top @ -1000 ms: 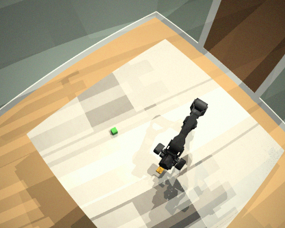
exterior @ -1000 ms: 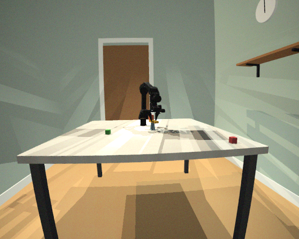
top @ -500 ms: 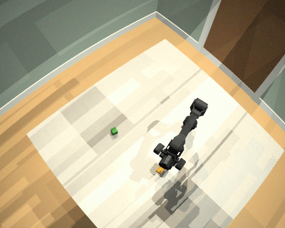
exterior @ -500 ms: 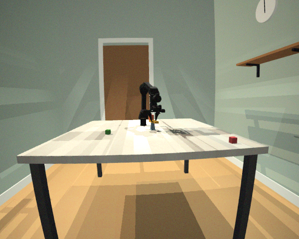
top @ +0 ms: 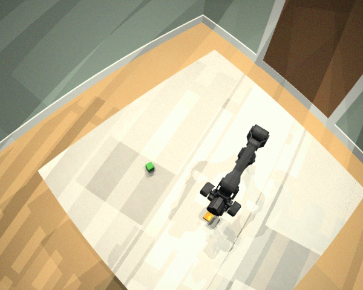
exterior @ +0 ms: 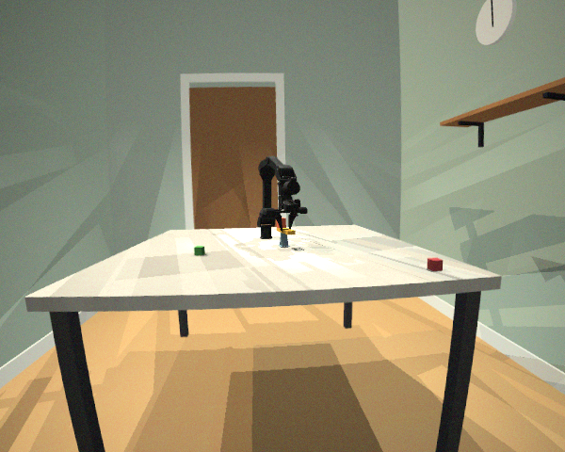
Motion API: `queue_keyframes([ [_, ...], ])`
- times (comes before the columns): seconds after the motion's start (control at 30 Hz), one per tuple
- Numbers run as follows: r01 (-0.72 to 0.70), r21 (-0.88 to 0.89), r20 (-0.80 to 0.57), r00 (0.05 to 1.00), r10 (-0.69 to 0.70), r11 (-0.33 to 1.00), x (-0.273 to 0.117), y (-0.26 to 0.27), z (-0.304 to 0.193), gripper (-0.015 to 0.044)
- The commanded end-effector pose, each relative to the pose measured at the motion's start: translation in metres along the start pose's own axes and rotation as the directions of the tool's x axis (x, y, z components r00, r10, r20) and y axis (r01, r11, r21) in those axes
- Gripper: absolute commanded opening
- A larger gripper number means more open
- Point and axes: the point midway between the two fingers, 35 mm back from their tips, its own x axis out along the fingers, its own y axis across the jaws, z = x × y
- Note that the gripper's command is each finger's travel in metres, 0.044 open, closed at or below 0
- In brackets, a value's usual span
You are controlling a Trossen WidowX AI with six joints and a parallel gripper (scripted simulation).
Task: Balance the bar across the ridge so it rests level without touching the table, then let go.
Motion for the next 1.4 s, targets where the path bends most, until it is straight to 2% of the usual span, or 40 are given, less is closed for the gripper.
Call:
queue_keyframes([
  [0.0, 0.001, 0.002, -0.004, 1.0, -0.001, 1.0, 0.0029, -0.0001, 0.0, 0.0],
  [1.37, 0.0, 0.0, 0.003, 1.0, 0.0, 1.0, -0.0003, 0.0, 0.001, 0.0],
])
